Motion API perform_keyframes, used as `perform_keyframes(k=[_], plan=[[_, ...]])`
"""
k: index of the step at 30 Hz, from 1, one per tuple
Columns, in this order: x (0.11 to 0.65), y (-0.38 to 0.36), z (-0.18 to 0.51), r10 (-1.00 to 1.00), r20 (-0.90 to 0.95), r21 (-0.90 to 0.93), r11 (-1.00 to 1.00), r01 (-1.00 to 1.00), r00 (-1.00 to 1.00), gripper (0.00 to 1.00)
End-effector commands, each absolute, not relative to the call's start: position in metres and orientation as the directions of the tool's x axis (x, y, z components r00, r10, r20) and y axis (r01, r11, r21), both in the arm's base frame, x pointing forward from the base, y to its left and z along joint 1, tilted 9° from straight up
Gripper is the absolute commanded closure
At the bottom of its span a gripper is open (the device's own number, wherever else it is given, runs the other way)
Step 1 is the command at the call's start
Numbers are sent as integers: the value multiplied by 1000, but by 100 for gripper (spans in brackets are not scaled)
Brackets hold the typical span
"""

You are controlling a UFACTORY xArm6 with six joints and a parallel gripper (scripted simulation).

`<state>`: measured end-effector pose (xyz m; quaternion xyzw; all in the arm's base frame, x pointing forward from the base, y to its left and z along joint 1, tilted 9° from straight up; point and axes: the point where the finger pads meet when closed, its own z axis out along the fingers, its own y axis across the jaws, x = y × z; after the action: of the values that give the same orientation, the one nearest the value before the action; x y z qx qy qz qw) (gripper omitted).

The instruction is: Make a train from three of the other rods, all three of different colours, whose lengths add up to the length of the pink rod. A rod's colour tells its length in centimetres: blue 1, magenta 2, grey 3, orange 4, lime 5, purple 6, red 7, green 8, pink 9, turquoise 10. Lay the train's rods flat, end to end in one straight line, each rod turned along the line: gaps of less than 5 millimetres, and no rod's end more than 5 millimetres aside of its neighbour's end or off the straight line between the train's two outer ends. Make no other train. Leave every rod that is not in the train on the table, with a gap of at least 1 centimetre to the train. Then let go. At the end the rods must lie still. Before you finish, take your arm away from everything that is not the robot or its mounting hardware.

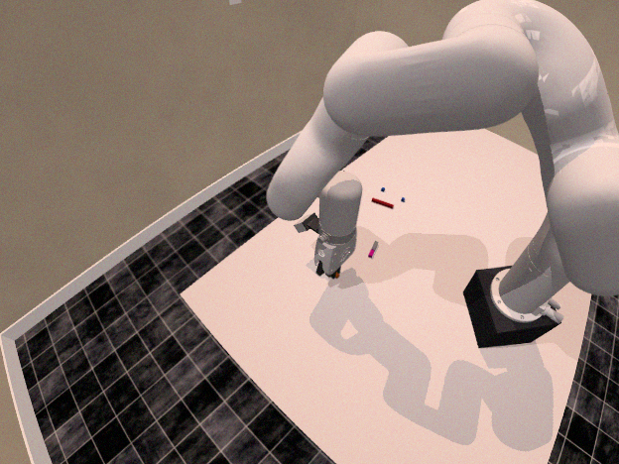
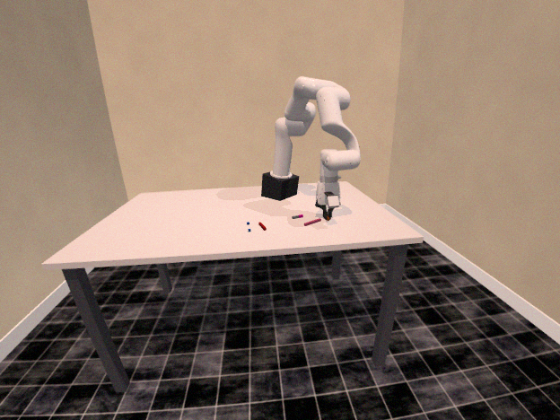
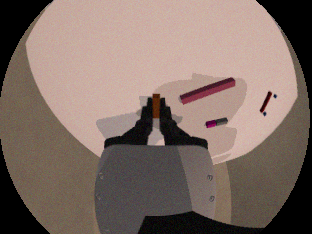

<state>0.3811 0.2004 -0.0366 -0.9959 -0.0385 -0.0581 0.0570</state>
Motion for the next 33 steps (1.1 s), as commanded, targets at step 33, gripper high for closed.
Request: perform_keyframes(k=[33], plan=[[374,192,34,70,123,-110,-990,84,990,96]])
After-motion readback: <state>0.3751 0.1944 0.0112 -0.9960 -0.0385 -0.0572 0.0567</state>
